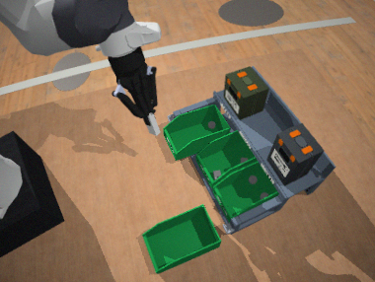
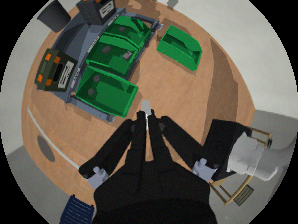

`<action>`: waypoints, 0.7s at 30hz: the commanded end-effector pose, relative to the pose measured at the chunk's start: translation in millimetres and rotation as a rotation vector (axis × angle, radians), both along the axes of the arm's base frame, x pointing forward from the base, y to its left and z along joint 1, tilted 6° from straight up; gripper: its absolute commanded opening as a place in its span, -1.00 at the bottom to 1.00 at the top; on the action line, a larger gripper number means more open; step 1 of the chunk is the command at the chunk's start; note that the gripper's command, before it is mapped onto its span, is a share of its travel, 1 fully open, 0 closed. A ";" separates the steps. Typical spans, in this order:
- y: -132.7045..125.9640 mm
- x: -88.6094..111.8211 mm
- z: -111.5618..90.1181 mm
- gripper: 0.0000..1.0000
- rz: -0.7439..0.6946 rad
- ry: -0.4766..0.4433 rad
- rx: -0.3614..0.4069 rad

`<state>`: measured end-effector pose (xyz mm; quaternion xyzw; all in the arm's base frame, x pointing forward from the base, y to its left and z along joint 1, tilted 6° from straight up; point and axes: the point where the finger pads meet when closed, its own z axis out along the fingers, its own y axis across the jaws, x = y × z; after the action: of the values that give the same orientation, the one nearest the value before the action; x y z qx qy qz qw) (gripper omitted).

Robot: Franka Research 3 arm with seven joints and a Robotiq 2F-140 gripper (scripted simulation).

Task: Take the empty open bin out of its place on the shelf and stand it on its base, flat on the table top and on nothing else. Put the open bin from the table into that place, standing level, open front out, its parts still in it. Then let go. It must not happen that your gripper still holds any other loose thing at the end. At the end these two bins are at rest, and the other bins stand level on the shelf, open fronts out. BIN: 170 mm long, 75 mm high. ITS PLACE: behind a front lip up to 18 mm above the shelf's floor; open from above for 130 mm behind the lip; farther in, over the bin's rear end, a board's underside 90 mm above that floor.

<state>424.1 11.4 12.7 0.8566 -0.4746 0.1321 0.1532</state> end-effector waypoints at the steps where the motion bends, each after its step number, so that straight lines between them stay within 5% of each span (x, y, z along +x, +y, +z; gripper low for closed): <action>1: 2.3 4.6 1.1 -1.00 0.268 0.069 -0.003; 21: 2.3 4.6 1.1 -1.00 0.919 0.180 -0.086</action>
<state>425.0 7.8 13.0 0.9640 -0.1448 0.1508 0.1645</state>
